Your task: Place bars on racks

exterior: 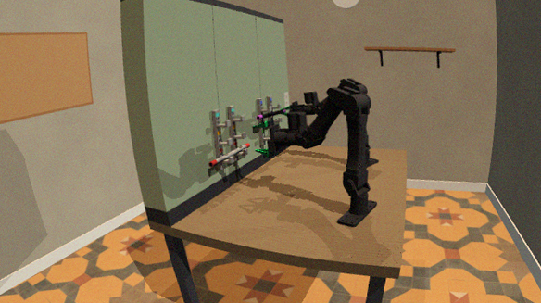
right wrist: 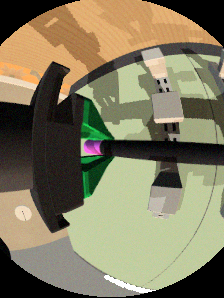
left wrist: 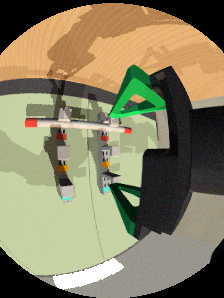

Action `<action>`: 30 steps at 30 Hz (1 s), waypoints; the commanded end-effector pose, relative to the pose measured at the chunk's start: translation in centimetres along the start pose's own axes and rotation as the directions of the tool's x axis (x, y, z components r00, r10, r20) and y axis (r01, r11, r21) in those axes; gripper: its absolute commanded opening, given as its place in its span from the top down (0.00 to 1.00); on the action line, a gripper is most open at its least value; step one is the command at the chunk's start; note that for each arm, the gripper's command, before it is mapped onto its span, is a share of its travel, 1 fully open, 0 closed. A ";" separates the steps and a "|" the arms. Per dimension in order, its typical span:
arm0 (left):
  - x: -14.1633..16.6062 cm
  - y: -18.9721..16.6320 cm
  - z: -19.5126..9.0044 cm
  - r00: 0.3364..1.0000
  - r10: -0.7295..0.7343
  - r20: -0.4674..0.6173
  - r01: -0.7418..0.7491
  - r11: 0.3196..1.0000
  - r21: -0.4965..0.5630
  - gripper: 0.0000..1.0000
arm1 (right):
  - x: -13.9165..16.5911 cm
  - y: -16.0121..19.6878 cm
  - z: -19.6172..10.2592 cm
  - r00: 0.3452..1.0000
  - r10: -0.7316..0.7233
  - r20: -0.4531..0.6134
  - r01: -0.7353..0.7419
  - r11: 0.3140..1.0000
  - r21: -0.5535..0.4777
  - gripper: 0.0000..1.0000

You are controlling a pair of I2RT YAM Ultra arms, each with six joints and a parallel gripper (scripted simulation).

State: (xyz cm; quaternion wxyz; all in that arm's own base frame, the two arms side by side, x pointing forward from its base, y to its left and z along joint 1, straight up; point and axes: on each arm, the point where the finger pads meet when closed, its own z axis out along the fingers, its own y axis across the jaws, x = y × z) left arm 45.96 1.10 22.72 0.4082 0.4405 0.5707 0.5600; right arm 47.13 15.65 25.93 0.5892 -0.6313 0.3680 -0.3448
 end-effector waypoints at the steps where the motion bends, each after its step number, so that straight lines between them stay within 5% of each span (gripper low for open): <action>1: 0.5 1.5 -0.3 1.000 -0.028 -0.001 0.028 0.999 -0.040 0.00 | -0.2 -2.8 0.7 1.000 0.002 0.001 -0.002 0.998 0.067 1.00; 30: 0.5 1.5 -0.3 1.000 -0.028 -0.001 0.028 0.999 -0.040 0.00 | -0.8 -2.2 1.2 1.000 0.002 0.001 -0.002 0.998 0.067 1.00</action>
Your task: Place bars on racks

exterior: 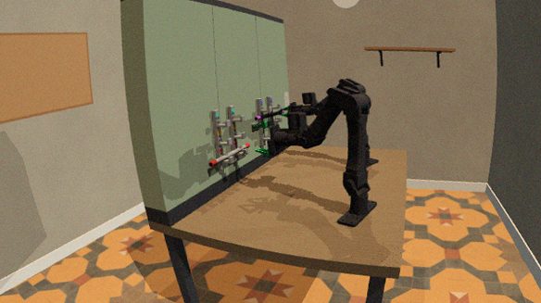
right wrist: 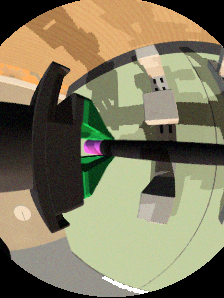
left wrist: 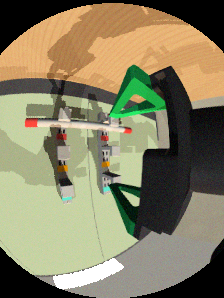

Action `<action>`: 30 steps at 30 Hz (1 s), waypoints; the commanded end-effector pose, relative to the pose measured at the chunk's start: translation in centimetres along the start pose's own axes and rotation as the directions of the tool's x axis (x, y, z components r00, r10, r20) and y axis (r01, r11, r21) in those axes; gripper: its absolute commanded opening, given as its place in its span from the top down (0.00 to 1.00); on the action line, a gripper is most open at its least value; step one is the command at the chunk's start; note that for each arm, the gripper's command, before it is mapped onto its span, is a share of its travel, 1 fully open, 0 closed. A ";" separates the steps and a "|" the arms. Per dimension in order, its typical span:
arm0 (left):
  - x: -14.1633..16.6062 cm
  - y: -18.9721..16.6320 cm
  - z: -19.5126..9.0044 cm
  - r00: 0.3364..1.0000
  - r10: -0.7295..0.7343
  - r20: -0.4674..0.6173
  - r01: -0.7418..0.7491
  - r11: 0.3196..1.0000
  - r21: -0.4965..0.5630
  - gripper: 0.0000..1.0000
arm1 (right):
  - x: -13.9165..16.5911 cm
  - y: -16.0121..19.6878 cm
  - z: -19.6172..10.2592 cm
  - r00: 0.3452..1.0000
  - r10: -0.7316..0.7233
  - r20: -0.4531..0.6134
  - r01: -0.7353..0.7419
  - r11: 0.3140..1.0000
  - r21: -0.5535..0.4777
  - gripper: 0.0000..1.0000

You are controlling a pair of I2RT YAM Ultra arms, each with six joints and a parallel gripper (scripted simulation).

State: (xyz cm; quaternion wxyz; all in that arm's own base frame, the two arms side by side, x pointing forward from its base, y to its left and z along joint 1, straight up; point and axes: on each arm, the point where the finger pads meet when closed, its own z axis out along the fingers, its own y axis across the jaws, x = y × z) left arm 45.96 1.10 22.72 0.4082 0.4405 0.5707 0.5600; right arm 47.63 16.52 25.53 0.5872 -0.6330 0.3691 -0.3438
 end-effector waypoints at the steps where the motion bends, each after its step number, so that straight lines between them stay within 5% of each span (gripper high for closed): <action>1: 0.5 1.5 -0.3 1.000 -0.028 -0.001 0.028 0.999 -0.040 0.00 | -0.2 -2.5 0.3 1.000 0.002 0.002 -0.002 0.997 0.072 1.00; 30: 0.5 1.5 -0.3 1.000 -0.028 -0.001 0.028 0.999 -0.040 0.00 | -0.2 -1.3 0.3 1.000 0.002 0.002 -0.002 0.997 0.072 1.00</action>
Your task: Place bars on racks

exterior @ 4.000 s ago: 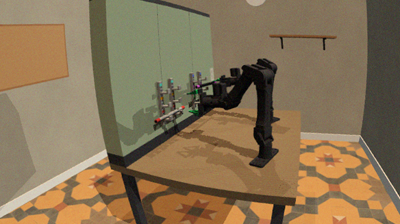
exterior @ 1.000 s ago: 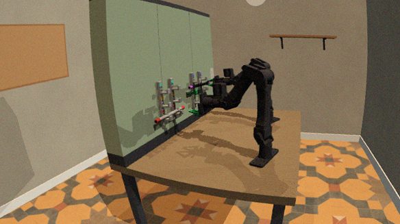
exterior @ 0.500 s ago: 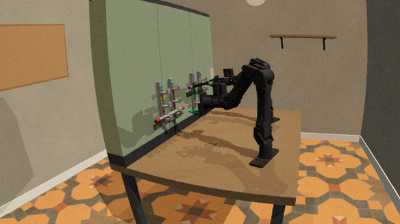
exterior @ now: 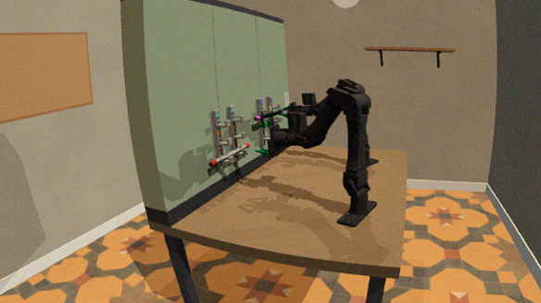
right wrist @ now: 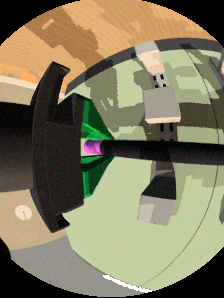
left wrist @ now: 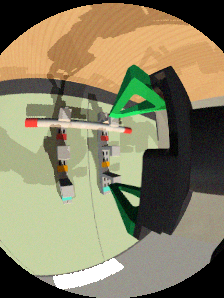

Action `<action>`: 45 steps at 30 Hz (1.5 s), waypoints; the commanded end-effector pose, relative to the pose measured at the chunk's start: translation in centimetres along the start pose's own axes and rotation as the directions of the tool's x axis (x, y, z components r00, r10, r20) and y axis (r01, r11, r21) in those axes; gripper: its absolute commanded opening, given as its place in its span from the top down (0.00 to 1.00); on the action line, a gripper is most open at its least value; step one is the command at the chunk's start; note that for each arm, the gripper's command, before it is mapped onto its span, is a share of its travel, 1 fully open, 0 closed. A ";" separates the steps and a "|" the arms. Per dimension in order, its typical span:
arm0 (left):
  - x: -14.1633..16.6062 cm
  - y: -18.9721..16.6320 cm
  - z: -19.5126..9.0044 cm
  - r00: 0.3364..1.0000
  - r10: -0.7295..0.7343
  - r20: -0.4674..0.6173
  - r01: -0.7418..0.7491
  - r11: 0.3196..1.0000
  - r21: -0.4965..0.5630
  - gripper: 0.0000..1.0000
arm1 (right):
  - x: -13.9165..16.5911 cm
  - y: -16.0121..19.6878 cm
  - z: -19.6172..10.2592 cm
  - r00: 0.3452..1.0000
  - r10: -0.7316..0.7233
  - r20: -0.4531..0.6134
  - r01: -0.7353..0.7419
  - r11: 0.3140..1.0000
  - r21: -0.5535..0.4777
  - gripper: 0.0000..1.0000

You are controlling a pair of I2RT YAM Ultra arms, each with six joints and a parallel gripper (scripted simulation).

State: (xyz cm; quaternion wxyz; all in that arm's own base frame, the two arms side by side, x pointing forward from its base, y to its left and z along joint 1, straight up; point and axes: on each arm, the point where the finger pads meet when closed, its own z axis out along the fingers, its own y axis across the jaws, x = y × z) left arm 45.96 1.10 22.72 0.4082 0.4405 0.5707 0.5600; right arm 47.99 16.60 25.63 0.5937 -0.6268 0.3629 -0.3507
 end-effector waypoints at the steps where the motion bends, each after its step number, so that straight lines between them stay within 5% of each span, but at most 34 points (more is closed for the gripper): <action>1: 0.5 1.5 -0.3 1.000 -0.028 -0.001 0.028 0.999 -0.040 0.00 | -0.3 -1.1 0.0 1.000 0.009 0.002 -0.009 0.999 0.048 1.00; 45: 0.5 1.5 -0.3 1.000 -0.028 -0.001 0.028 0.999 -0.040 0.00 | -0.4 0.5 0.1 1.000 0.009 0.002 -0.009 0.999 0.048 1.00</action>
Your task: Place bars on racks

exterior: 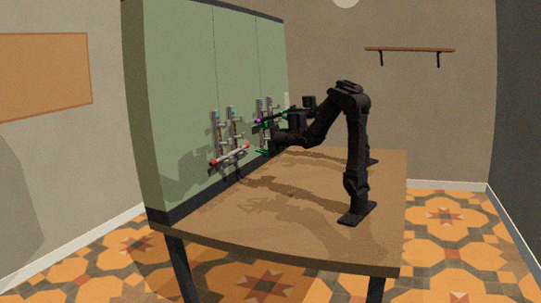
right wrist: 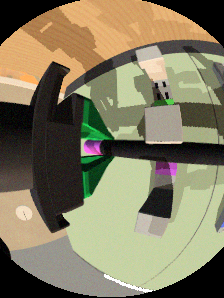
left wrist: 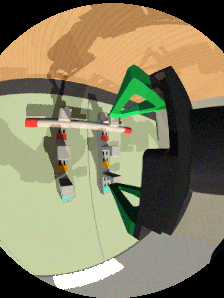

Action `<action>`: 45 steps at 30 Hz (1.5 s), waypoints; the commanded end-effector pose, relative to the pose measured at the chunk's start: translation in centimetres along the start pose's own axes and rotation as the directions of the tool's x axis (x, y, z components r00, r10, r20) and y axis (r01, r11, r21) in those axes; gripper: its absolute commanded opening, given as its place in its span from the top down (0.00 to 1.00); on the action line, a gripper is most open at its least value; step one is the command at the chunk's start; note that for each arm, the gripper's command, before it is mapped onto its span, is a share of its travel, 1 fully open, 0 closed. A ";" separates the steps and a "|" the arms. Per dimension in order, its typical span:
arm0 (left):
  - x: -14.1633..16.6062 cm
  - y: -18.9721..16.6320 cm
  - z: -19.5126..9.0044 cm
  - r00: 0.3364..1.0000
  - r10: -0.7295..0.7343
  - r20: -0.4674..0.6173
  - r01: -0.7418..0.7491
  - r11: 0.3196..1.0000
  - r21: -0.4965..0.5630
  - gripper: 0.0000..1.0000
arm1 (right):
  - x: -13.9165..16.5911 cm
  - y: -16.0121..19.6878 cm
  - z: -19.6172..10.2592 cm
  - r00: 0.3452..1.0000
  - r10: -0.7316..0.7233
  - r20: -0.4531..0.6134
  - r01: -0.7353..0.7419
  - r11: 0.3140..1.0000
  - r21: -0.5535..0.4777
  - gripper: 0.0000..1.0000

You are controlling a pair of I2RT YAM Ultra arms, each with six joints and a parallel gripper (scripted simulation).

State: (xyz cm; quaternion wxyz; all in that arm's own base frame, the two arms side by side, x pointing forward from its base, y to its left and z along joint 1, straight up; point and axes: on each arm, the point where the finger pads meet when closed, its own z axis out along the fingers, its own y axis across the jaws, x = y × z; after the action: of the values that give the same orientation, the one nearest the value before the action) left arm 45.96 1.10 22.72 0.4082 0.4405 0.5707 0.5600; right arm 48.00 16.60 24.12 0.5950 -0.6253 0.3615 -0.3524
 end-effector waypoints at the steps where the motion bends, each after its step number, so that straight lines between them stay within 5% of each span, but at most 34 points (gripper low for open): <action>1: 0.5 1.5 -0.3 1.000 -0.028 -0.001 0.028 0.999 -0.040 0.00 | -0.3 -1.0 0.0 1.000 0.010 0.003 -0.011 0.999 0.042 1.00; 45: 0.5 1.5 -0.3 1.000 -0.028 -0.001 0.028 0.999 -0.040 0.00 | -0.4 0.5 0.1 1.000 0.010 0.003 -0.010 0.999 0.044 1.00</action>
State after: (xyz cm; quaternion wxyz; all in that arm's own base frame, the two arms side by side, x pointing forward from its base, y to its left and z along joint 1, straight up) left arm 45.96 1.10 22.72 0.4082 0.4405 0.5707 0.5600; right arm 48.03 16.60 23.05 0.5986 -0.6219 0.3580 -0.3561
